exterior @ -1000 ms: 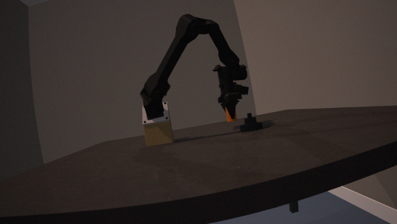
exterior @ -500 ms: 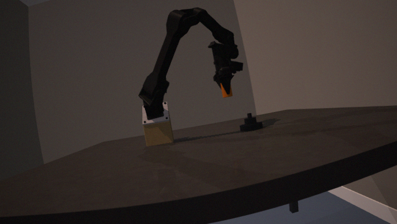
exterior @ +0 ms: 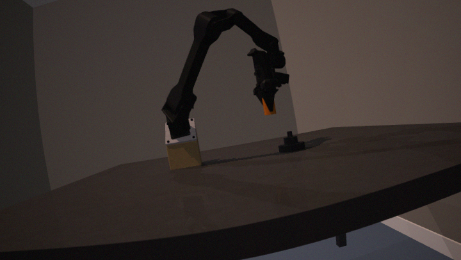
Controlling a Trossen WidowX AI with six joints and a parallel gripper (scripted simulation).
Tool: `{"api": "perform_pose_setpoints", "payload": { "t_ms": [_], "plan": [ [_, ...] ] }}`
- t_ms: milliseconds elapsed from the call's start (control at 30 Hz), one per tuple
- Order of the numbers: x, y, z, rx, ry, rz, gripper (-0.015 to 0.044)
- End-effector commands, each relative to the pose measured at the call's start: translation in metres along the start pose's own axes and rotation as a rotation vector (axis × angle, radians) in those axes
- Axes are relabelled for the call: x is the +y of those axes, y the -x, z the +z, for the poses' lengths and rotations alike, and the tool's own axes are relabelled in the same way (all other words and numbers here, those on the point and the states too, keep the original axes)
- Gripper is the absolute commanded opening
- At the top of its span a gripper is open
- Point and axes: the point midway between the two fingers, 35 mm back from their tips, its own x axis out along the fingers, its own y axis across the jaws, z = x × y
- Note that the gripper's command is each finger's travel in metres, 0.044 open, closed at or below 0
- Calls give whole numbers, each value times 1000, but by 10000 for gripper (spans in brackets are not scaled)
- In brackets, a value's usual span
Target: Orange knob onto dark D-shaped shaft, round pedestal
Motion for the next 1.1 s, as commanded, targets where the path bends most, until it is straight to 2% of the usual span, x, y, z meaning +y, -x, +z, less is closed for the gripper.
{"api": "perform_pose_setpoints", "payload": {
  "t_ms": [0,1067],
  "plan": [
    [-10,-1,5,-12,3,2,0],
    [-94,-37,29,-11,-2,-20,0]
  ]
}}
